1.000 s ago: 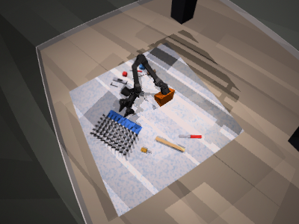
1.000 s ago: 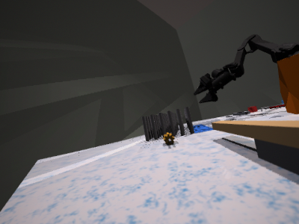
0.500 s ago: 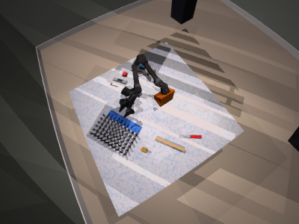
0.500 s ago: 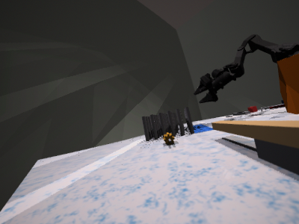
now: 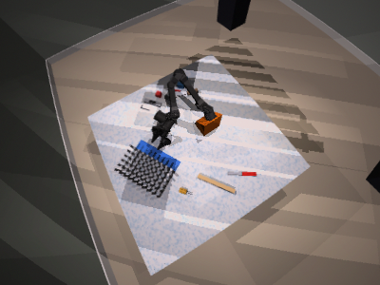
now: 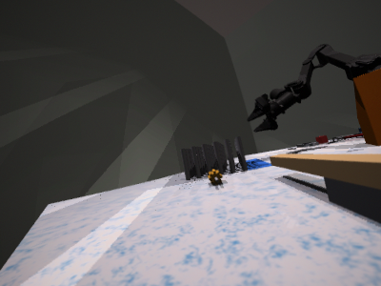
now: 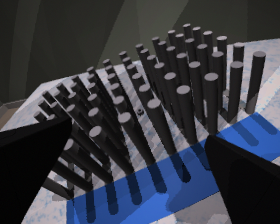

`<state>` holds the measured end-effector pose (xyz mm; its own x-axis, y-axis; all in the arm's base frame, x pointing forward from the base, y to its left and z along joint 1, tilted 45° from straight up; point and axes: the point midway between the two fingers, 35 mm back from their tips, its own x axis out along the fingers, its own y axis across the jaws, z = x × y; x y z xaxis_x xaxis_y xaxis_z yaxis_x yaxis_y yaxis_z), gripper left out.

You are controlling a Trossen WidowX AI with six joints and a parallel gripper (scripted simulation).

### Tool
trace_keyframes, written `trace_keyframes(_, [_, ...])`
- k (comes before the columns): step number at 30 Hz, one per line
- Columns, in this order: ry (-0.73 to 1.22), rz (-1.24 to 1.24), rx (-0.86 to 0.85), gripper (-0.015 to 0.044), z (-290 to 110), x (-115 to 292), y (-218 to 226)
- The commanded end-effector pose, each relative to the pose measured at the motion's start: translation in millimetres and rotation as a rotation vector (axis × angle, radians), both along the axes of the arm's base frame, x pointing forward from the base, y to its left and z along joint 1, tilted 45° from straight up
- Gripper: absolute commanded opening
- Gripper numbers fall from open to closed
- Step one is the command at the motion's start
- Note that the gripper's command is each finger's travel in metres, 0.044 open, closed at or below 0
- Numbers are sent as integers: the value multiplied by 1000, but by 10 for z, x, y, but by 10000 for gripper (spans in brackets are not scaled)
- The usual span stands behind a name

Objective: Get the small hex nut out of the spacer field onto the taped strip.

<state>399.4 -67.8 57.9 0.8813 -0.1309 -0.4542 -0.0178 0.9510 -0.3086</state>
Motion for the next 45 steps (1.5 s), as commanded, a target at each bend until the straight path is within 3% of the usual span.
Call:
trace_keyframes(1, [10, -29, 33, 440, 13, -26, -132])
trace_keyframes(11, [66, -271, 342, 440, 195, -477, -1111])
trace_keyframes(24, [-7, -636, 828, 440, 636, -1598, -1979])
trace_keyframes(35, [-255, -1002, 1261, 440, 1023, -2853, -2254])
trace_keyframes(45, [-687, -1295, 1607, 440, 1375, -3985, -2088])
